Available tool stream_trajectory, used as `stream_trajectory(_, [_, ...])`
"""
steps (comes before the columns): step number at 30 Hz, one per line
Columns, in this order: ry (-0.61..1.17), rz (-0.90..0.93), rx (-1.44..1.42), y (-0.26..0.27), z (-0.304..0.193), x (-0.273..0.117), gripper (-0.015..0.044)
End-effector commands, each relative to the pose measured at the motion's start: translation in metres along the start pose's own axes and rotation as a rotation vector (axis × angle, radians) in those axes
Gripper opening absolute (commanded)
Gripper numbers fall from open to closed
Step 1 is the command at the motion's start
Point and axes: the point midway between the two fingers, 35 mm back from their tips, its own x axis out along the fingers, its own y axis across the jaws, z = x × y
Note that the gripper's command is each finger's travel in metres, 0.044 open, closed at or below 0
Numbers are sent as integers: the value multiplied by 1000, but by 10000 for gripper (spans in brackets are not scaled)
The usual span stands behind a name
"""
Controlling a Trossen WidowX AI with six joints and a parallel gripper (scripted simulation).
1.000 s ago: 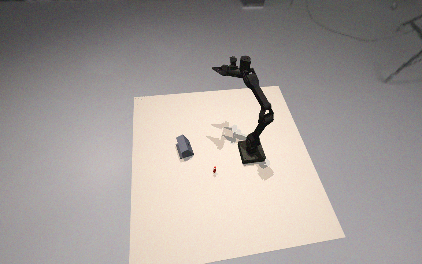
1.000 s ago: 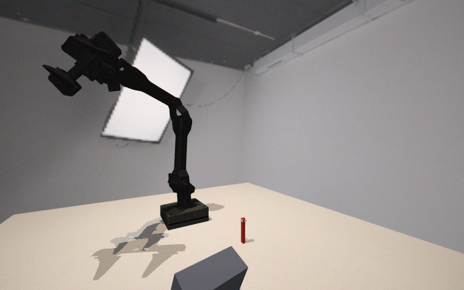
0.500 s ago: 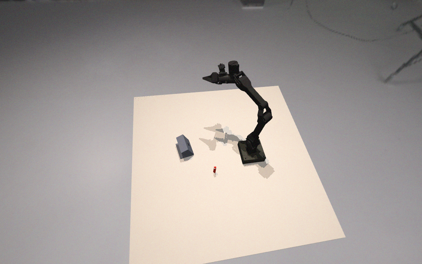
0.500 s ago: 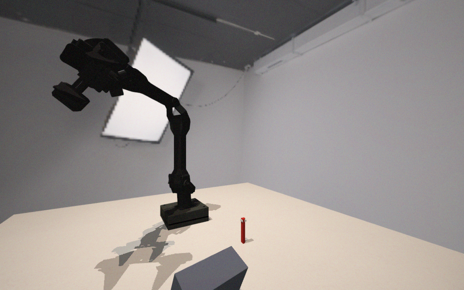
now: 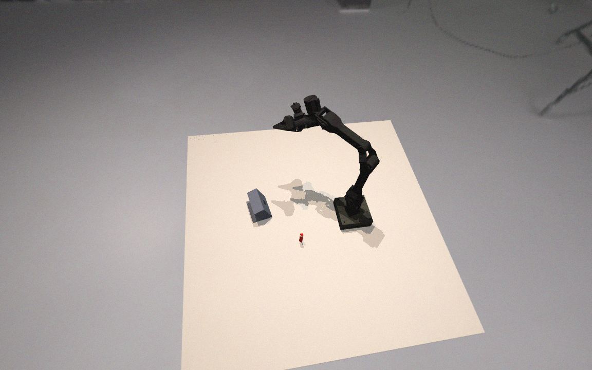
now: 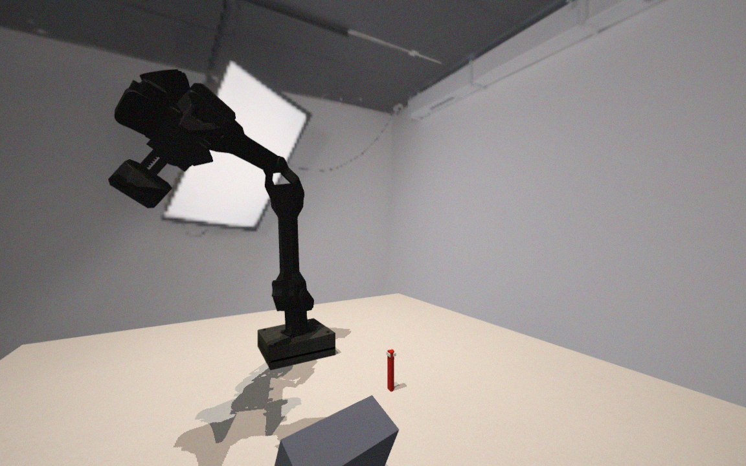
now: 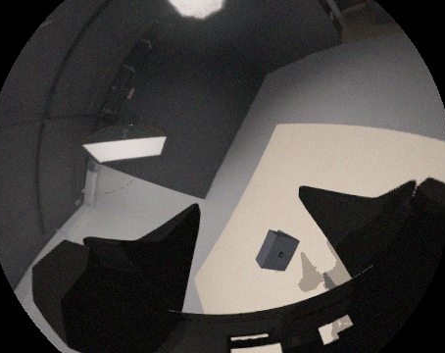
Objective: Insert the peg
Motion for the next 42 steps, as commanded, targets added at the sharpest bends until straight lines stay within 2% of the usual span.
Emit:
stream_trajectory(1, [72,-27,11,-6,-23,20,440])
stream_trajectory(23, [343,-113,14,10,-131,72,440])
stream_trajectory(42, [602,-198,-120,20,-239,88,440])
